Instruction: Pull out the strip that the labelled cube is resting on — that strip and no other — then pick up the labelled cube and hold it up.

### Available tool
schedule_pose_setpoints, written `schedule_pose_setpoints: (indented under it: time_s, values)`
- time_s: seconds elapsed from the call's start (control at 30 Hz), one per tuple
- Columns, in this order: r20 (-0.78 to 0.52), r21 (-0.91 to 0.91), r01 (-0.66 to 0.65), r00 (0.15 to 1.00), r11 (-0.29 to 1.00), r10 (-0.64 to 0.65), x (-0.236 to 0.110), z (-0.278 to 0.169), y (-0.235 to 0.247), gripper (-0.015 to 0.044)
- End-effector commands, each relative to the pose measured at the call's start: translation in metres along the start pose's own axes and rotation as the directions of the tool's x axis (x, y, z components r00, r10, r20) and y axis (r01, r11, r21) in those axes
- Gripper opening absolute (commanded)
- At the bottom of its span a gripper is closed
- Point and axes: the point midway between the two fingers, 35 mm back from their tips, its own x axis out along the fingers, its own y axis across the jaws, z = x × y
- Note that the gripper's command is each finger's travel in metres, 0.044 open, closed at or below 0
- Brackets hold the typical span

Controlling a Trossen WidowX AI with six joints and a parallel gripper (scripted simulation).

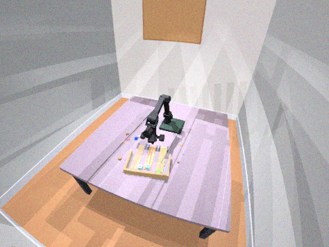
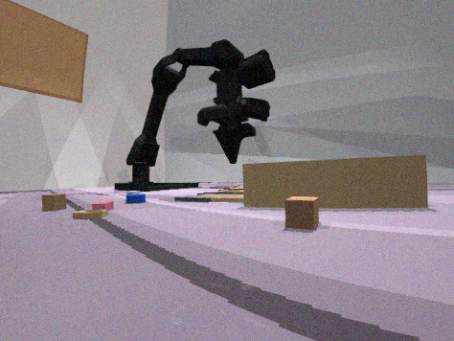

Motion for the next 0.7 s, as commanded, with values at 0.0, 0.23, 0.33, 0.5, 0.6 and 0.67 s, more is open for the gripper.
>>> schedule_pose_setpoints:
  time_s: [0.0,0.23,0.33,0.5,0.6,0.67]
  values:
    - [-0.019,-0.006,0.000,1.000,1.000,0.000,0.012,-0.003,-0.001,0.0000]
    - [-0.019,-0.006,0.000,1.000,1.000,0.000,0.024,-0.003,-0.002,0.0000]
    - [-0.019,-0.006,0.000,1.000,1.000,0.000,0.029,-0.003,-0.002,0.0000]
    - [-0.019,-0.006,0.000,1.000,1.000,0.000,0.037,-0.003,-0.003,0.0000]
    - [-0.019,-0.006,0.000,1.000,1.000,0.000,0.042,-0.004,-0.003,0.0000]
    - [-0.019,-0.006,0.000,1.000,1.000,0.000,0.045,-0.004,-0.004,0.0000]
